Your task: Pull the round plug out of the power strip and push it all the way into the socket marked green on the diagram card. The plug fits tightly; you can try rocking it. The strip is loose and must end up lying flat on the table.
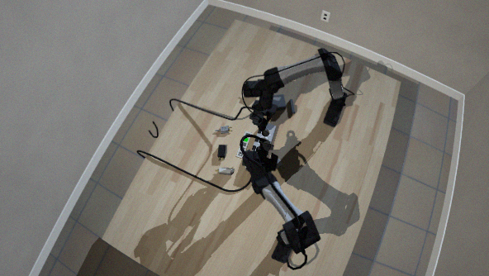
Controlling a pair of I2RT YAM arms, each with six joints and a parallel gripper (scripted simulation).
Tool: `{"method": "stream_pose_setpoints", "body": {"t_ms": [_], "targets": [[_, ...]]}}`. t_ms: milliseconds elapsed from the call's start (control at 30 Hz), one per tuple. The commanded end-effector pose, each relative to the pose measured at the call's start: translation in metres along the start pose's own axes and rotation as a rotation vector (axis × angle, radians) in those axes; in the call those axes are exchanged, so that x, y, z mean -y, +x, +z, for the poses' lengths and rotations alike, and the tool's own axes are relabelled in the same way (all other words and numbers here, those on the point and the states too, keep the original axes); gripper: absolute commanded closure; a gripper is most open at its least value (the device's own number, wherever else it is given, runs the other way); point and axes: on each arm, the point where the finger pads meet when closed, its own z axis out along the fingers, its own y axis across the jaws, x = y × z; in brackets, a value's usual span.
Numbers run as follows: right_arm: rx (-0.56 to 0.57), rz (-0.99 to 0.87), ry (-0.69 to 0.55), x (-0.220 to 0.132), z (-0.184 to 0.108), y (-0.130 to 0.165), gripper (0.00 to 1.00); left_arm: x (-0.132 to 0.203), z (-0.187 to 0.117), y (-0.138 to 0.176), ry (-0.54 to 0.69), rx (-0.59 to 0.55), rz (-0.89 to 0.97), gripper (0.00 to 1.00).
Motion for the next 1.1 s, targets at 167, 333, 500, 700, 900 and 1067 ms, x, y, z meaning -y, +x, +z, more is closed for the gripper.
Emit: {"method": "stream_pose_setpoints", "body": {"t_ms": [167,333,500,700,900,1067], "targets": [[0.045,-0.018,0.086,0.005,-0.017,-0.027,0.67,0.024,-0.079,-0.033,-0.223,0.045,-0.165,0.0],[0.039,-0.016,0.069,-0.004,0.003,-0.034,0.67,0.037,-0.121,-0.047,-0.29,0.145,-0.212,0.0],[0.032,-0.027,0.046,-0.012,0.024,-0.034,0.67,0.051,-0.162,-0.052,-0.338,0.256,-0.269,0.0],[0.018,-0.017,0.029,-0.015,0.028,-0.029,0.67,0.06,-0.193,-0.052,-0.357,0.352,-0.313,0.0],[0.021,-0.018,0.03,-0.015,0.027,-0.03,0.67,0.064,-0.2,-0.052,-0.352,0.378,-0.313,0.0],[0.018,-0.015,0.025,-0.005,0.03,-0.033,0.67,0.065,-0.205,-0.059,-0.345,0.405,-0.301,0.0]]}}
